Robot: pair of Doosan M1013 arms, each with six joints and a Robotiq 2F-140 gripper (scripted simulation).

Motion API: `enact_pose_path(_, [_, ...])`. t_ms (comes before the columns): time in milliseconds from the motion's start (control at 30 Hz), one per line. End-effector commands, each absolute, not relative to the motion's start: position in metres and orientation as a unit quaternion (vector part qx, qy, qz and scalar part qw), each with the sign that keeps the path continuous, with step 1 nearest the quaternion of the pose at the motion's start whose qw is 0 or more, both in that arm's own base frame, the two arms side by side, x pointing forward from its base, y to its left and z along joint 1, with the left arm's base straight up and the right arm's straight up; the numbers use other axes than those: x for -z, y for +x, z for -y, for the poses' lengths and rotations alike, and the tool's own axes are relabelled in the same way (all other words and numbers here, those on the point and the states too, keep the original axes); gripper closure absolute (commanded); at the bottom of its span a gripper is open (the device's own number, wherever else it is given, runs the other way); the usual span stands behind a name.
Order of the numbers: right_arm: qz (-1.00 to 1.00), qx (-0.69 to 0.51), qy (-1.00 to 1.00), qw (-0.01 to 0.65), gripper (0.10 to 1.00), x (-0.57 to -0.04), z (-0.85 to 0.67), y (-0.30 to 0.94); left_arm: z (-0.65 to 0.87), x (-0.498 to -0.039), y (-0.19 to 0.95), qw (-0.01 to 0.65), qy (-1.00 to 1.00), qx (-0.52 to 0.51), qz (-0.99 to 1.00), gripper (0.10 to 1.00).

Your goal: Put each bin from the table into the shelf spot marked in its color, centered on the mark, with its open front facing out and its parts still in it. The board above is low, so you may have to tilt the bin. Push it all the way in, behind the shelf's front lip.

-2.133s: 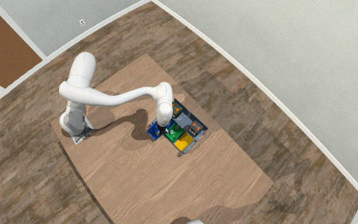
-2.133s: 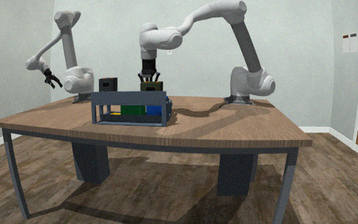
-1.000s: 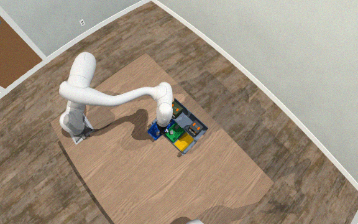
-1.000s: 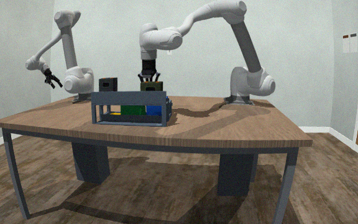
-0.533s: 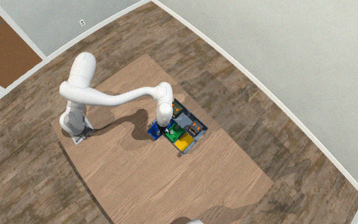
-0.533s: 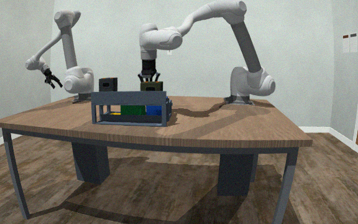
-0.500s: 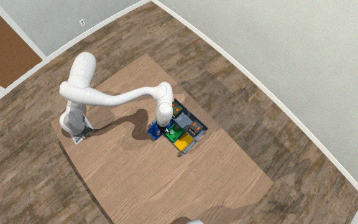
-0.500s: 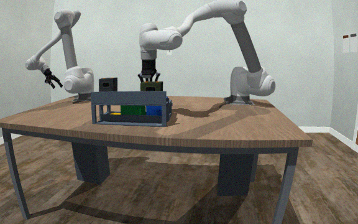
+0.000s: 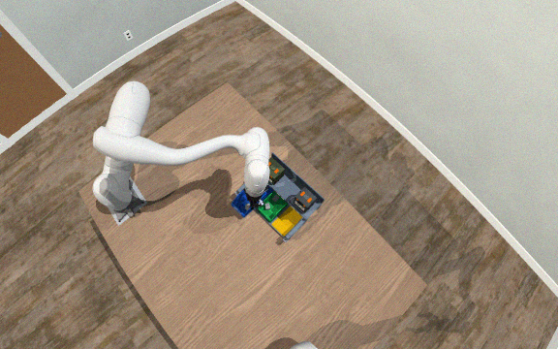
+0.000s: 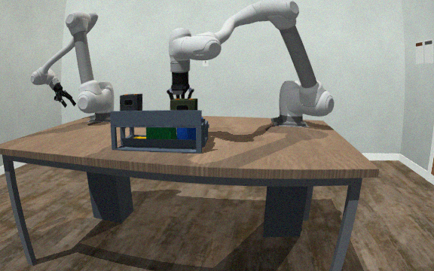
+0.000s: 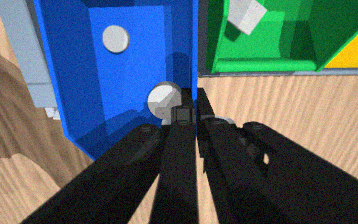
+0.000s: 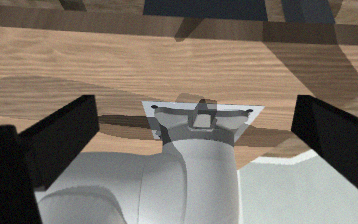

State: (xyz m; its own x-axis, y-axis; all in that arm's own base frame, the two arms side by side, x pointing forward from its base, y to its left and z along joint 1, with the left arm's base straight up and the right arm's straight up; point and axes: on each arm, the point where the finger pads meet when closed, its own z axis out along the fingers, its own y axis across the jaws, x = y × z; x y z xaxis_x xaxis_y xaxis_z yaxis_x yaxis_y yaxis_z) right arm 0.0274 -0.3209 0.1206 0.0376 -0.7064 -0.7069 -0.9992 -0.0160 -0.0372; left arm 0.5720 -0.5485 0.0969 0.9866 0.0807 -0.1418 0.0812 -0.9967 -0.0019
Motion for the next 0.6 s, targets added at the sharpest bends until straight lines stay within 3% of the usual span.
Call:
enact_pose_path(0, [-0.643,-0.260,-0.663,0.281,0.098,-0.1210,0.3213,0.0275,0.5486,-0.0978,0.5734,0.002,0.997,0.069,-0.041,0.999])
enact_pose_path(567, [-0.643,-0.260,-0.663,0.281,0.098,-0.1210,0.3213,0.0275,0.5484,-0.0974,0.5758,0.002,0.997,0.067,-0.041,0.999])
